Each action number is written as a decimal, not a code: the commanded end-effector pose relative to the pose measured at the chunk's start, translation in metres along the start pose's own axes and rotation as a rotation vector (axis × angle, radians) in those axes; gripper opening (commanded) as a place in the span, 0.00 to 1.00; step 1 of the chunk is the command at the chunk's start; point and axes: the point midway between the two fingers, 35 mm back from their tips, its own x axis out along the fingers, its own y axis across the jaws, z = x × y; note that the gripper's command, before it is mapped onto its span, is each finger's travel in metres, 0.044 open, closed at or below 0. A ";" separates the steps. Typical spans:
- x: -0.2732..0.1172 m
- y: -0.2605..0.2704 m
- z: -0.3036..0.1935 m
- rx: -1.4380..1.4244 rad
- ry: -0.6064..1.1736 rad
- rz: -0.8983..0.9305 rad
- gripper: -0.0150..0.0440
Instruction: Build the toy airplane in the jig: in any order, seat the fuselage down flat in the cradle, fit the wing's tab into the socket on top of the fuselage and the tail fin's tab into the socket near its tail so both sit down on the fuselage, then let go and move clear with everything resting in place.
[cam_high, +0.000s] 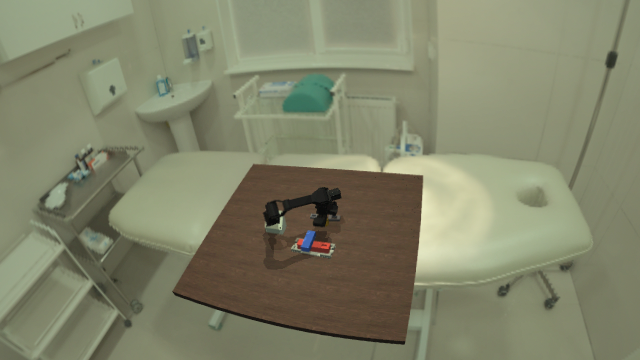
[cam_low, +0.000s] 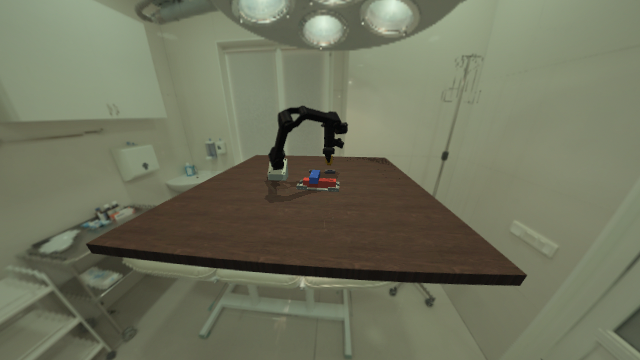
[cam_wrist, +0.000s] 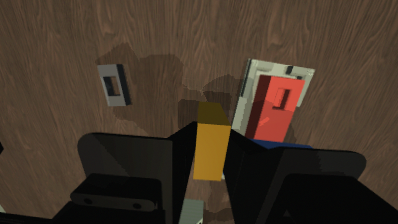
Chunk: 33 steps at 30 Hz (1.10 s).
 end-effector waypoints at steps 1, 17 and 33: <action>-0.002 -0.012 0.004 0.007 -0.014 -0.002 0.25; 0.007 -0.059 0.013 0.015 -0.011 -0.033 0.25; 0.015 -0.098 0.015 0.021 -0.003 -0.065 0.30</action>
